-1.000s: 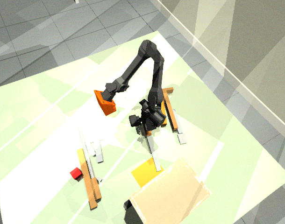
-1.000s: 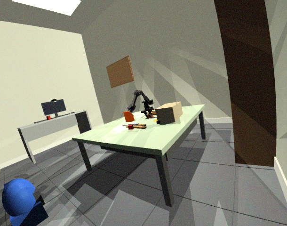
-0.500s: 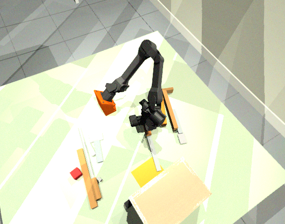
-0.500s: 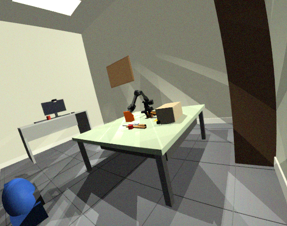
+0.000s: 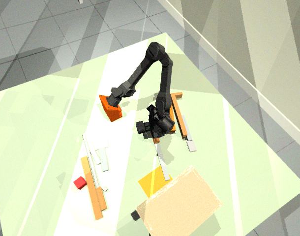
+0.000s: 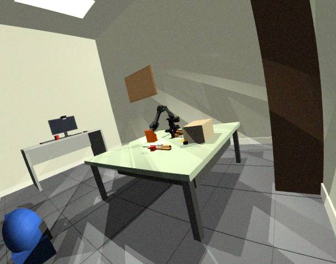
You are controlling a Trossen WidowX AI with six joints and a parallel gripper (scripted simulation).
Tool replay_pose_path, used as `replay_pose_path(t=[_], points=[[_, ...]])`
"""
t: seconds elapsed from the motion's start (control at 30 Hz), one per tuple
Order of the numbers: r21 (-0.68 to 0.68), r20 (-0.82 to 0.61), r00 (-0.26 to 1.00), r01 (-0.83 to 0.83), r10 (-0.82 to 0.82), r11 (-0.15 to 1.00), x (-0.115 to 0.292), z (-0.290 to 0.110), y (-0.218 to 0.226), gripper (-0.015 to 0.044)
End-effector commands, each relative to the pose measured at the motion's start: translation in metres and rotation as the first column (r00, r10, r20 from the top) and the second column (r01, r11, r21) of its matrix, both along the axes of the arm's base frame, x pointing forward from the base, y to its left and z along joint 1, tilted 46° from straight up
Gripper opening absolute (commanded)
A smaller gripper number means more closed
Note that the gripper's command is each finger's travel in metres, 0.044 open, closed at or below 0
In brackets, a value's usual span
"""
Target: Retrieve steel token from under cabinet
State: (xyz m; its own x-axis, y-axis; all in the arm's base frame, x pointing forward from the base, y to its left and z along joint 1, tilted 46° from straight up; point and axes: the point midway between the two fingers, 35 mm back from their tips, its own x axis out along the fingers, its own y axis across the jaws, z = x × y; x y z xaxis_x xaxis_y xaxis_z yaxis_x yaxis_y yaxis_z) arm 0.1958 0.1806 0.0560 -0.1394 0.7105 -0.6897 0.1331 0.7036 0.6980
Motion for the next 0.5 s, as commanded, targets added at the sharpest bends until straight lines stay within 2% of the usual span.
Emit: replay_pose_path(t=[0.0,0.47], points=[[0.001,0.001,1.000,-0.003,0.003,1.000,0.004,0.000,0.000,0.0000],[0.000,0.002,1.000,-0.004,0.004,1.000,0.019,-0.003,0.001,0.0000]])
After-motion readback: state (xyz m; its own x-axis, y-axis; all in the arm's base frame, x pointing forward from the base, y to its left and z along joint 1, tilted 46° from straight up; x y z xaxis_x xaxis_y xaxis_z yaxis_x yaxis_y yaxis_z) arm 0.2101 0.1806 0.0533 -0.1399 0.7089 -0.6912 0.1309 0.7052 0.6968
